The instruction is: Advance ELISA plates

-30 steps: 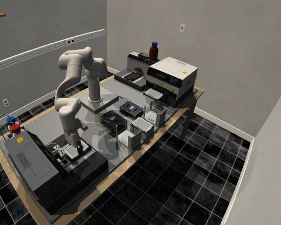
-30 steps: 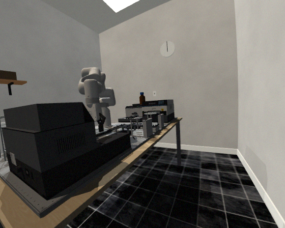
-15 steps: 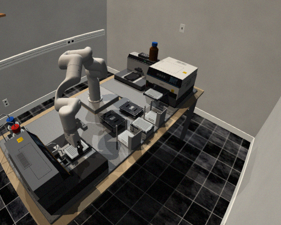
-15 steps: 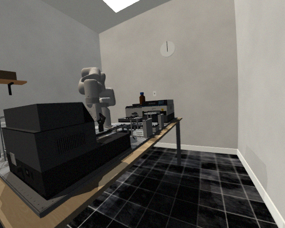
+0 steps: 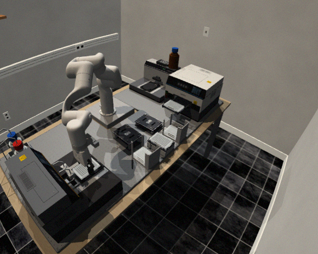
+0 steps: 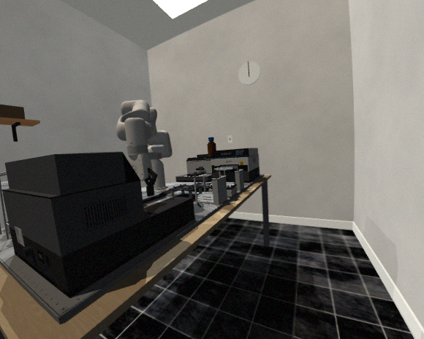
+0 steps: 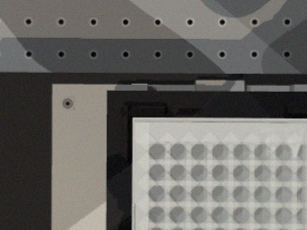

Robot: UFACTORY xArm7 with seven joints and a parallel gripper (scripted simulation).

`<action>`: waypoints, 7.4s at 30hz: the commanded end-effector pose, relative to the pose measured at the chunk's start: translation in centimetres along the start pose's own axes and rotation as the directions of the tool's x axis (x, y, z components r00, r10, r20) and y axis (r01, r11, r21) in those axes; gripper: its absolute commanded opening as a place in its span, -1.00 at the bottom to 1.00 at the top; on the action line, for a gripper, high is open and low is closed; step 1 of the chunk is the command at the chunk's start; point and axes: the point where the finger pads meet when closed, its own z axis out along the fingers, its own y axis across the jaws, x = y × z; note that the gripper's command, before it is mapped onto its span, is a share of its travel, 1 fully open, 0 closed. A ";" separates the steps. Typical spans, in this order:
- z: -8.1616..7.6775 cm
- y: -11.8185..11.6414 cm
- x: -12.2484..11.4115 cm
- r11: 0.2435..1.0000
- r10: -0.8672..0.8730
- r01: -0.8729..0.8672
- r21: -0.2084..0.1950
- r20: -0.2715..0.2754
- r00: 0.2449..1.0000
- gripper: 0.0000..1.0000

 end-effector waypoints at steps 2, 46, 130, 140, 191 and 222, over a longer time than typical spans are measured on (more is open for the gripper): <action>-0.2 0.1 -0.1 1.000 0.000 0.000 -0.003 0.004 1.000 -1.00; -1.2 0.1 -0.1 1.000 0.000 0.000 -0.003 0.003 1.000 -1.00; -9.9 0.1 -0.1 1.000 0.000 0.000 -0.003 0.003 1.000 -1.00; -10.7 0.1 -0.1 1.000 0.000 0.000 -0.003 0.003 1.000 -1.00; -10.7 -0.7 12.6 0.893 -0.450 0.450 -0.001 0.004 0.893 -1.00; -10.7 -1.2 21.2 0.710 -0.704 0.704 0.000 0.004 0.710 -1.00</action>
